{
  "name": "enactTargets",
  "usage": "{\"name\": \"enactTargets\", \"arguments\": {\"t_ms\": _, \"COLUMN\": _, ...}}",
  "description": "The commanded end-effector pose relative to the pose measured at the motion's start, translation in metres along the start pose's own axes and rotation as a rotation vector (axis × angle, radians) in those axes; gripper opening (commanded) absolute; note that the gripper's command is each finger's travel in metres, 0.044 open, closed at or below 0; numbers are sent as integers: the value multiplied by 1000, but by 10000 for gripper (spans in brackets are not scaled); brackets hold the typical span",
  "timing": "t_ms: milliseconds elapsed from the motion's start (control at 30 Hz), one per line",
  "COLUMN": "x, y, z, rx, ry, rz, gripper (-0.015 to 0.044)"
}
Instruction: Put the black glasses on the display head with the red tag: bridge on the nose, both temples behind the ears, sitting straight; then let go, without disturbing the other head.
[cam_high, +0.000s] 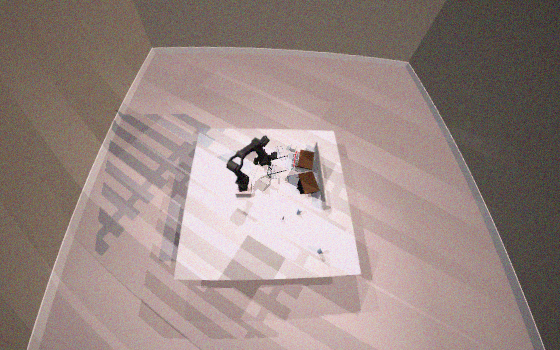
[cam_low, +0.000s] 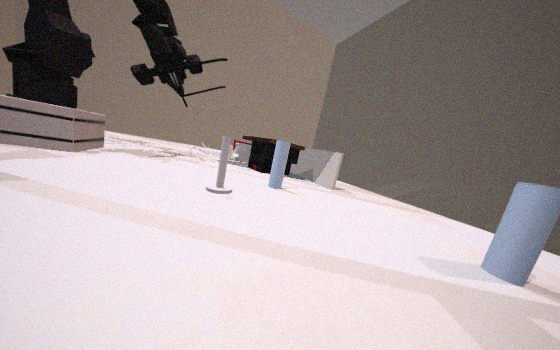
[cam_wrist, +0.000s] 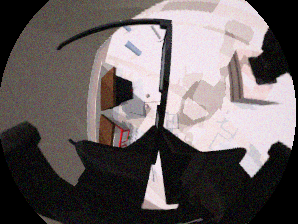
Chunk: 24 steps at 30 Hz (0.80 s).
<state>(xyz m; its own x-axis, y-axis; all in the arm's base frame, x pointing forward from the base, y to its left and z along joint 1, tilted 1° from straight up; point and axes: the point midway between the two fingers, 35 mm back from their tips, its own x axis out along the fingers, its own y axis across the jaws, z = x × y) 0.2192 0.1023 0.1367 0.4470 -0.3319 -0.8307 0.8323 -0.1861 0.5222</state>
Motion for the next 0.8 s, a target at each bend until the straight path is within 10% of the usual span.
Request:
{"name": "enactTargets", "arguments": {"t_ms": 0, "x": 9, "y": 3, "z": 5, "rx": -33, "ry": -13, "rz": -50, "gripper": 0}}
{"name": "enactTargets", "arguments": {"t_ms": 767, "x": 61, "y": 17, "z": 45, "rx": -199, "ry": 33, "rz": -343, "gripper": 0}}
